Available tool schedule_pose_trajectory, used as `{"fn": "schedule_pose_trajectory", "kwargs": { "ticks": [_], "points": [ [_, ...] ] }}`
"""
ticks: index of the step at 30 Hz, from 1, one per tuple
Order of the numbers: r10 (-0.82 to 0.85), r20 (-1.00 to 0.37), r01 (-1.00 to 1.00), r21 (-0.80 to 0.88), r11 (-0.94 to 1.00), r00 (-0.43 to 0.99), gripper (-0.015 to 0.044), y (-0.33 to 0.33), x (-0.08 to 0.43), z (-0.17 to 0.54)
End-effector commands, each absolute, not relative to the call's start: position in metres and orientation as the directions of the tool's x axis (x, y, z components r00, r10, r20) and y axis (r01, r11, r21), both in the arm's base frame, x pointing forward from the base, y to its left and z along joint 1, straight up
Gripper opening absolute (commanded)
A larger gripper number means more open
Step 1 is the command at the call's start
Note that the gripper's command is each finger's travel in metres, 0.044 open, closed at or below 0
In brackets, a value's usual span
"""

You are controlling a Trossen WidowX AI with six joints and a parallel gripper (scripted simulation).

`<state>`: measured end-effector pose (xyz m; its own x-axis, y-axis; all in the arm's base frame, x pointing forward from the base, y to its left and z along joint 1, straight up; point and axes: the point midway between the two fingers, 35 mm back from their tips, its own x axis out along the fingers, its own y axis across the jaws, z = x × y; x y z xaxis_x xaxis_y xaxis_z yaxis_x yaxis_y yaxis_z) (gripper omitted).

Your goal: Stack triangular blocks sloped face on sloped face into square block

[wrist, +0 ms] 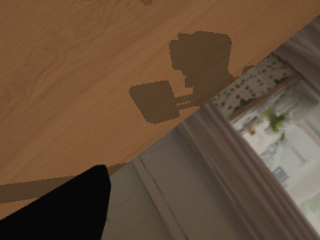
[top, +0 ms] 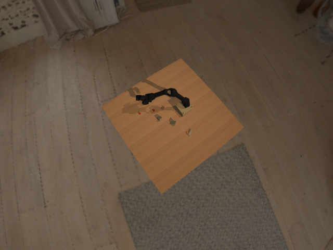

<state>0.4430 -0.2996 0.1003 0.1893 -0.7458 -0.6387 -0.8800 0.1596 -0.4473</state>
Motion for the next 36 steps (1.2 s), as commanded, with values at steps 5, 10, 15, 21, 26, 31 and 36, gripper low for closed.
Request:
{"fn": "schedule_pose_trajectory", "kwargs": {
  "ticks": [5, 10, 15, 21, 26, 31, 36],
  "points": [
    [-0.586, -0.775, -0.935, -0.345, 0.081, 0.235, 0.0440, -0.159, 0.452, 0.078],
    [-0.501, -0.840, -0.966, -0.257, 0.026, 0.210, 0.0440, -0.079, 0.433, 0.067],
    [-0.436, -0.888, -0.989, -0.143, -0.040, 0.146, 0.0440, -0.002, 0.395, 0.059],
    [-0.413, -0.908, -0.995, -0.031, -0.100, 0.070, 0.0440, 0.053, 0.348, 0.057],
    [-0.413, -0.908, -0.995, -0.031, -0.100, 0.070, 0.0440, 0.053, 0.348, 0.057],
    [-0.413, -0.908, -0.995, -0.031, -0.099, 0.069, 0.0440, 0.051, 0.349, 0.052],
    [-0.412, -0.909, -0.995, -0.031, -0.097, 0.068, 0.0440, 0.047, 0.351, 0.045]
  ]
}}
